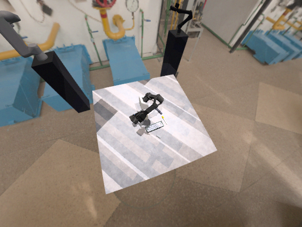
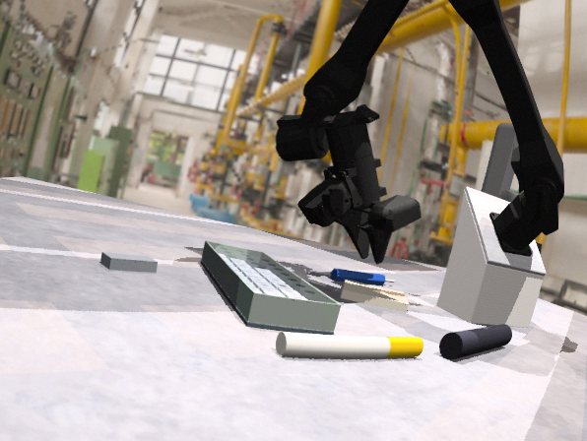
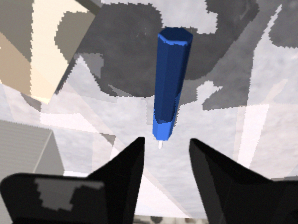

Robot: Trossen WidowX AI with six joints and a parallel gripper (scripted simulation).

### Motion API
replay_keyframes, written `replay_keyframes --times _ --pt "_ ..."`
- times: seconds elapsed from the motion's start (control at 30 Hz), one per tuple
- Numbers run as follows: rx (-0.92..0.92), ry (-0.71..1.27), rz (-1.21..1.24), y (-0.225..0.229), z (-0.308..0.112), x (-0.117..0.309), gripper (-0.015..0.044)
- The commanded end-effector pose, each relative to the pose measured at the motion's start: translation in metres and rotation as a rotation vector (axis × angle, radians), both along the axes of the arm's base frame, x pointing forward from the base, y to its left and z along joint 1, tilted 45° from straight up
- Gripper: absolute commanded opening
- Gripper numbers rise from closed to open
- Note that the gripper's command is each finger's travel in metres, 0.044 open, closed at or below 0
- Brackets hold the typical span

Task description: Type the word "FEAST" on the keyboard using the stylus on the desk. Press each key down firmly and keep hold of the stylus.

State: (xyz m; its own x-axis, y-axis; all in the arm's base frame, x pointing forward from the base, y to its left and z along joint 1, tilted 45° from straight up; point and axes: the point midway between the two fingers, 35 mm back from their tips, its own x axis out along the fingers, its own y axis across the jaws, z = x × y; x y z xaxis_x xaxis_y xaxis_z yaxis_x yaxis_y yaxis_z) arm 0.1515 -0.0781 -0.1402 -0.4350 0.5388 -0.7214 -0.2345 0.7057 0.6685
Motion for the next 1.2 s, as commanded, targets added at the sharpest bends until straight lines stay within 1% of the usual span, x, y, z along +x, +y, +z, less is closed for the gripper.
replay_keyframes --times 0.0,1.07,1.17 --pt "0.001 0.001 -0.005 0.003 -0.002 0.0 0.015" --pt "0.003 0.001 -0.005 0.021 -0.021 0.001 0.015" --pt "0.002 0.0 0.0 0.02 -0.02 0.001 0.0071"
